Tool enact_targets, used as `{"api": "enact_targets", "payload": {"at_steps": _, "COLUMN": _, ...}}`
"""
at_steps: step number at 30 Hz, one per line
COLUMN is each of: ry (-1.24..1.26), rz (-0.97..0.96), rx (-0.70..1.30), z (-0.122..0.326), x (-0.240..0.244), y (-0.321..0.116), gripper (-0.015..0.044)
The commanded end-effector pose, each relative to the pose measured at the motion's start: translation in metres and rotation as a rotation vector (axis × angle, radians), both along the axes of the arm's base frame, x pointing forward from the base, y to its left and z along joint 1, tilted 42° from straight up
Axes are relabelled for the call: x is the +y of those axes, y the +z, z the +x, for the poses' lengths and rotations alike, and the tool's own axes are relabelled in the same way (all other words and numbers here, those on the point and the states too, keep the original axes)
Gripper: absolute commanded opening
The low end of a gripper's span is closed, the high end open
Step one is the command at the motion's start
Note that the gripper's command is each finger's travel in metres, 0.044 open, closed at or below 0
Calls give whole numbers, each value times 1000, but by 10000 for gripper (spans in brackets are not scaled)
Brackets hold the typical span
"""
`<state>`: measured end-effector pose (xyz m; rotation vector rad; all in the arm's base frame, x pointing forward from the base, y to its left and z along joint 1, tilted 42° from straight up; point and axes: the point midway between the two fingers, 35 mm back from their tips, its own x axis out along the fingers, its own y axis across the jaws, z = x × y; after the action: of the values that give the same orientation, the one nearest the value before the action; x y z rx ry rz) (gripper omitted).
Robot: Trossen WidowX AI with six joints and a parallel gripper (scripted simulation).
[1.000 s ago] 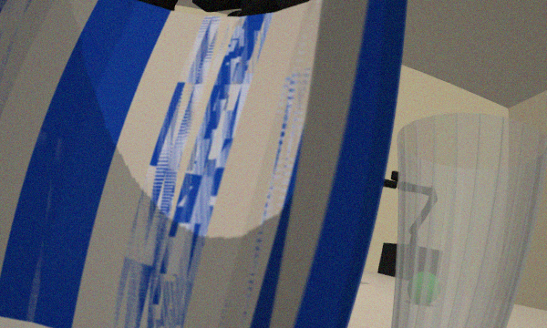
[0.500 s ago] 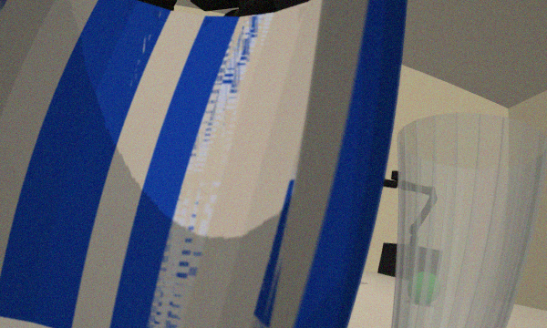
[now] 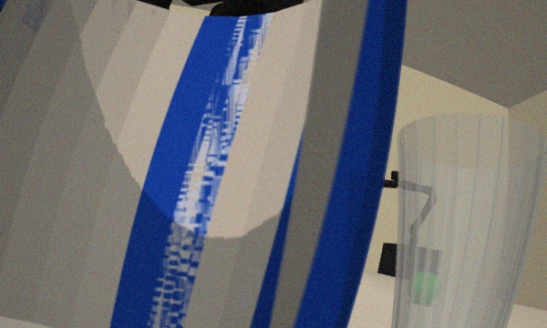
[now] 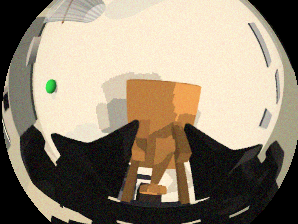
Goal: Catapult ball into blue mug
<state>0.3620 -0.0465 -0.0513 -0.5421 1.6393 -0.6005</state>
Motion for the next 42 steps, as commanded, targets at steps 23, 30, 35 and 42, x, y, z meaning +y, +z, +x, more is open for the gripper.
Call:
{"api": "enact_targets", "payload": {"at_steps": 23, "ry": -22, "rz": -7, "rx": -38, "z": 2, "x": -21, "y": -16, "gripper": 0}}
{"api": "enact_targets", "payload": {"at_steps": 30, "ry": -22, "rz": -8, "rx": -38, "z": 0, "x": -29, "y": -24, "gripper": 0}}
{"api": "enact_targets", "payload": {"at_steps": 35, "ry": -34, "rz": -6, "rx": -35, "z": -2, "x": -32, "y": -26, "gripper": 0}}
{"api": "enact_targets", "payload": {"at_steps": 42, "ry": -34, "rz": -6, "rx": -35, "z": -2, "x": -32, "y": -26, "gripper": 79}}
